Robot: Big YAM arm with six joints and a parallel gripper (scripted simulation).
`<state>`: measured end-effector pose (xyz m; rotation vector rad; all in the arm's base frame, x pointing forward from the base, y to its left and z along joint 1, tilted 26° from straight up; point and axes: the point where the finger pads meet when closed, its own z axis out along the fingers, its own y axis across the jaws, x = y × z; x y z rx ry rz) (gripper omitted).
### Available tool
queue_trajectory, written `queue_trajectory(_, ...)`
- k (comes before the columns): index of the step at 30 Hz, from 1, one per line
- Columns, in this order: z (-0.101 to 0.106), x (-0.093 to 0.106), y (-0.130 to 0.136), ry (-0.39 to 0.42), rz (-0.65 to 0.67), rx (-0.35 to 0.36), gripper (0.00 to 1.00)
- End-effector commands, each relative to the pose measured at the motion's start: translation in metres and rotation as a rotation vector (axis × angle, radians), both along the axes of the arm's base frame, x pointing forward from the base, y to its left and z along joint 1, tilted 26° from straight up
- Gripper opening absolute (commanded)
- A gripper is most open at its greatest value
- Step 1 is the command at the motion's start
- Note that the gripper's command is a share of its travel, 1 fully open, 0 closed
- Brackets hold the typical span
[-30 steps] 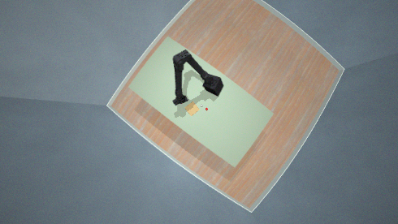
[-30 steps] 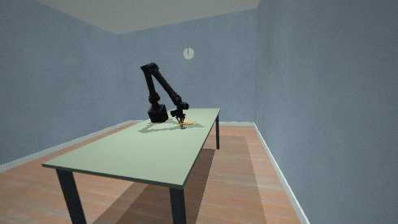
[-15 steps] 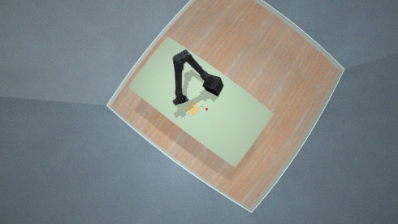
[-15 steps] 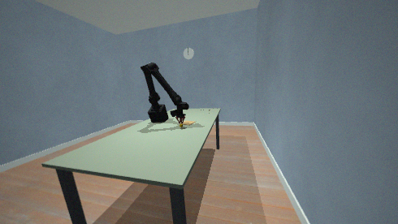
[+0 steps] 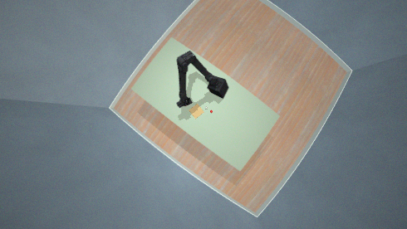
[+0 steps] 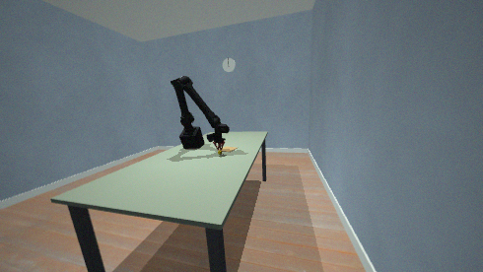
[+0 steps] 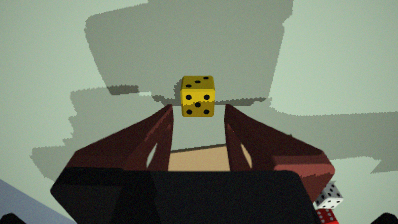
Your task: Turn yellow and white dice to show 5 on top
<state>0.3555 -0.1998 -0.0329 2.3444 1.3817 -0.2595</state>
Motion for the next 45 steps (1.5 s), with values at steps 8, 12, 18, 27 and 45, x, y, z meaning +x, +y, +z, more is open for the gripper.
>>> queue_trajectory(8,-0.002,0.003,-0.005,-0.006,0.003,-0.003,0.38)
queue_trajectory(12,-0.004,0.002,-0.006,-0.005,0.002,-0.003,0.38)
queue_trajectory(18,-0.013,0.003,-0.010,-0.006,0.003,-0.002,0.38)
queue_trajectory(27,-0.023,0.010,-0.009,-0.010,0.023,-0.005,0.38)
queue_trajectory(45,-0.023,0.012,-0.018,-0.025,0.010,-0.011,0.38)
